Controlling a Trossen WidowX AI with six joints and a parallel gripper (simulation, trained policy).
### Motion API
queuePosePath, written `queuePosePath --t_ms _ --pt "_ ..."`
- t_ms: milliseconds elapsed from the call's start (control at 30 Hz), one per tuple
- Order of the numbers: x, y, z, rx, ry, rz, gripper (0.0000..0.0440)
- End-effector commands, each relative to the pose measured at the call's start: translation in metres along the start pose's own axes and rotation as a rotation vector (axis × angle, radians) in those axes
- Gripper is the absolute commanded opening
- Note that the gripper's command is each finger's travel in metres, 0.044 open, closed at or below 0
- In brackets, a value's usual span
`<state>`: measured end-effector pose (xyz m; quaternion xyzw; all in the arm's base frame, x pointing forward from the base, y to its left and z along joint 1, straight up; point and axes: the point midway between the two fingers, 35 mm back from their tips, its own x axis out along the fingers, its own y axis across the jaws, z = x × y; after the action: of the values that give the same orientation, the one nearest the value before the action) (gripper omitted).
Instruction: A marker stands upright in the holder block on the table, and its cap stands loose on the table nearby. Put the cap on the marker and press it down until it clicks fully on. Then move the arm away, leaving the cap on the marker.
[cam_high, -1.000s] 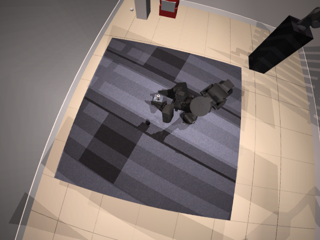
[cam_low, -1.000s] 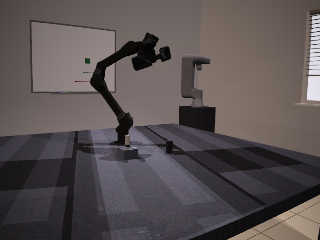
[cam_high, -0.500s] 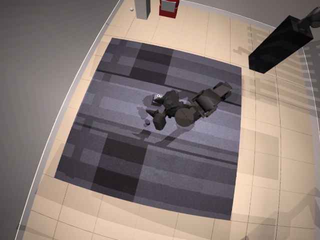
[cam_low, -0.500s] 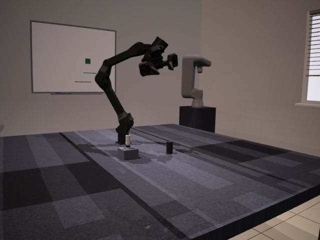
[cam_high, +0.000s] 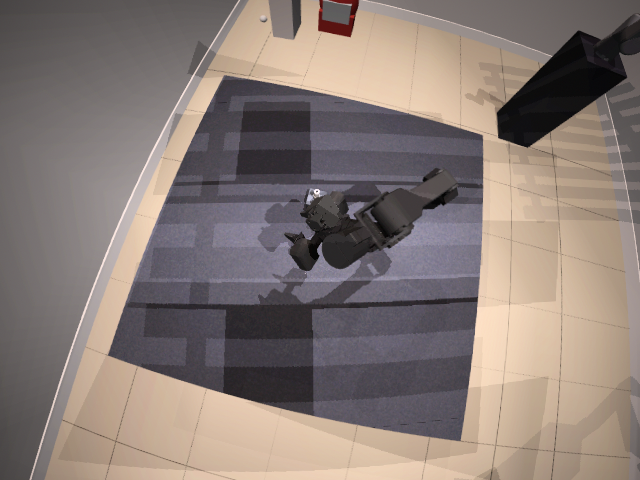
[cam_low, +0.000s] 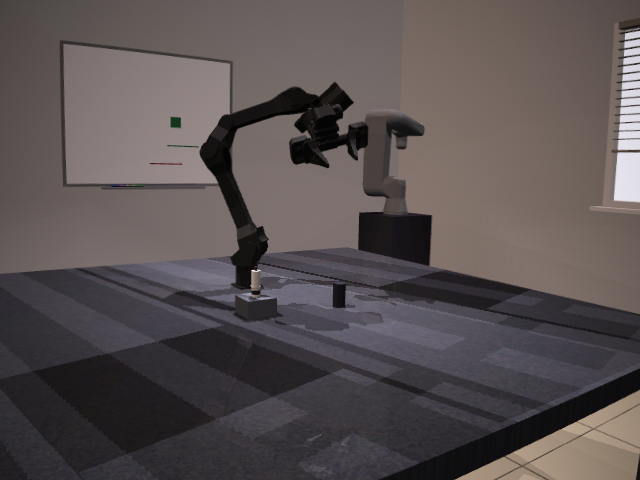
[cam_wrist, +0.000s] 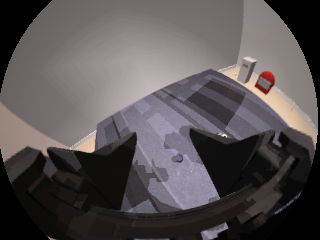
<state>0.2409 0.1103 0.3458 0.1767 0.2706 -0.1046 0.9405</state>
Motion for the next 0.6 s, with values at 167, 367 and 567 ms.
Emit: queuePosePath --t_ms 167,367,567 --pt "0.016 0.005 -0.016 0.003 0.082 -0.041 0.0323" --pt "0.028 0.007 -0.027 0.008 0.142 -0.073 0.0323" --pt "0.039 0.009 -0.038 0.018 0.203 -0.107 0.0323"
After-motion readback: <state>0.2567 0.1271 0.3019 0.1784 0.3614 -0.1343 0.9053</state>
